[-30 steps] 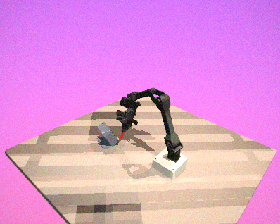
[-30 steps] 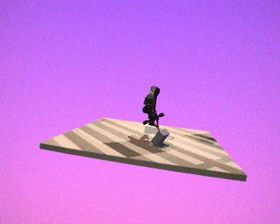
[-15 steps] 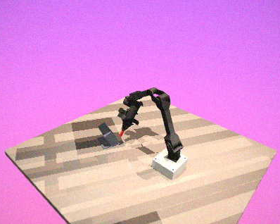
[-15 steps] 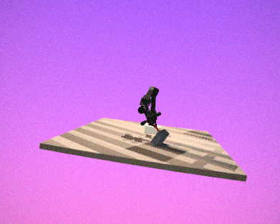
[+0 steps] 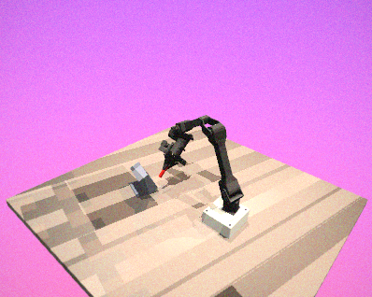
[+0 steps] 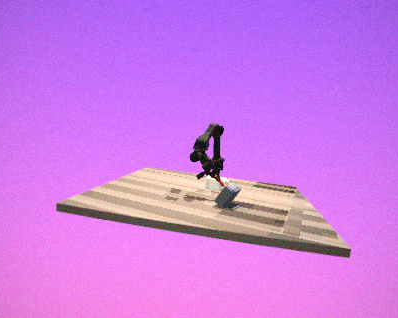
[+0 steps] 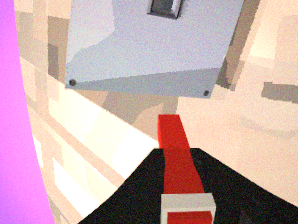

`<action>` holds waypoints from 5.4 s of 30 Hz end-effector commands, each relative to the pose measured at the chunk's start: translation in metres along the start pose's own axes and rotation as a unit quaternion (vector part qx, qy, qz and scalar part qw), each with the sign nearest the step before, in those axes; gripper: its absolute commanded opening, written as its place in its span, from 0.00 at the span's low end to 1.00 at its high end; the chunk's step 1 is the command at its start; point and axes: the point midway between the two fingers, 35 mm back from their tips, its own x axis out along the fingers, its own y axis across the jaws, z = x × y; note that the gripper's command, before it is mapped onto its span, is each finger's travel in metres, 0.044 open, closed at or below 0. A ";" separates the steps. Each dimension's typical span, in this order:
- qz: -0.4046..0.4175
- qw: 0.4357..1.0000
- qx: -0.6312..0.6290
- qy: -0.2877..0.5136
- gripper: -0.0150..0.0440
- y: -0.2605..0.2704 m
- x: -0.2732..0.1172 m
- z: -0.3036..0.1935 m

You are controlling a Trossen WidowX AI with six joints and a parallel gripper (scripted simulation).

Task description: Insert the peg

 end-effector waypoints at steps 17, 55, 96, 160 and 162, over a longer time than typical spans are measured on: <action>0.063 0.996 0.046 -0.046 0.25 -0.017 -0.022 0.017; 0.125 0.984 0.088 -0.096 0.25 -0.032 -0.024 0.038; 0.140 0.980 0.094 -0.103 0.25 -0.022 0.014 0.051; 0.140 0.980 0.089 -0.105 0.25 -0.018 0.033 0.053; 0.140 0.980 0.089 -0.105 0.25 -0.017 0.034 0.053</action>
